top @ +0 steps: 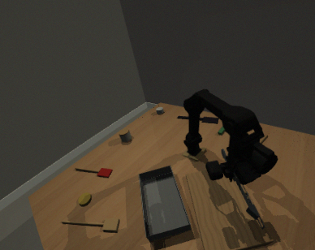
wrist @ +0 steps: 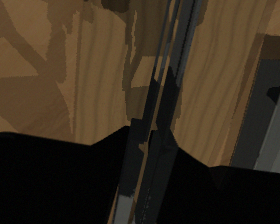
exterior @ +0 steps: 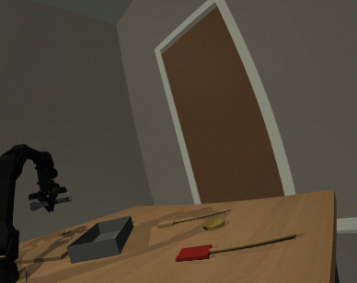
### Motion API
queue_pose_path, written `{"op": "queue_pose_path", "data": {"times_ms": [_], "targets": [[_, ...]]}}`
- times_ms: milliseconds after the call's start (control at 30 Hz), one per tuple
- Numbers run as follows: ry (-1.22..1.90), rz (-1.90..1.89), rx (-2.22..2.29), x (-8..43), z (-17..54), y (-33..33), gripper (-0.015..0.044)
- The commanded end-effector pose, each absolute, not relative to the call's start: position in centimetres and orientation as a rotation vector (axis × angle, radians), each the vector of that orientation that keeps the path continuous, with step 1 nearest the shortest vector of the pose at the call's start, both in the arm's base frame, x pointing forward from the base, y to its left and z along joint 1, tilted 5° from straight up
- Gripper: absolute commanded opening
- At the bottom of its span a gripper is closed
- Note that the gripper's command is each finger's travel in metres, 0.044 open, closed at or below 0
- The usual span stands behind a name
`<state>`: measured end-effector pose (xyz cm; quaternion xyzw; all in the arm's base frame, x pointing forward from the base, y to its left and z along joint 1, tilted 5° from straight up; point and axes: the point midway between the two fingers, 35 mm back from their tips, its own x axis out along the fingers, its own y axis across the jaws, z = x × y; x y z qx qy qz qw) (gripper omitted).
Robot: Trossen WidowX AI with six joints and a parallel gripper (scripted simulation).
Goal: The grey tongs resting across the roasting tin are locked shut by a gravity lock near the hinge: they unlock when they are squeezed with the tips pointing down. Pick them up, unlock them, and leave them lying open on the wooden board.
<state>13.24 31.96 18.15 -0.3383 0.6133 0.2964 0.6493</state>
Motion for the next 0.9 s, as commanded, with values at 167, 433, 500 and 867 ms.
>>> {"op": "queue_pose_path", "data": {"times_ms": [167,433,500,867], "targets": [[1.29,0.725,-0.75,13.2,17.8,32.6,-0.015],[1.165,0.771,-0.71,13.3,17.4,33.1,-0.015],[1.134,0.782,-0.701,13.3,17.4,33.2,-0.015],[0.965,0.833,-0.64,13.2,17.1,33.6,-0.015]]}}
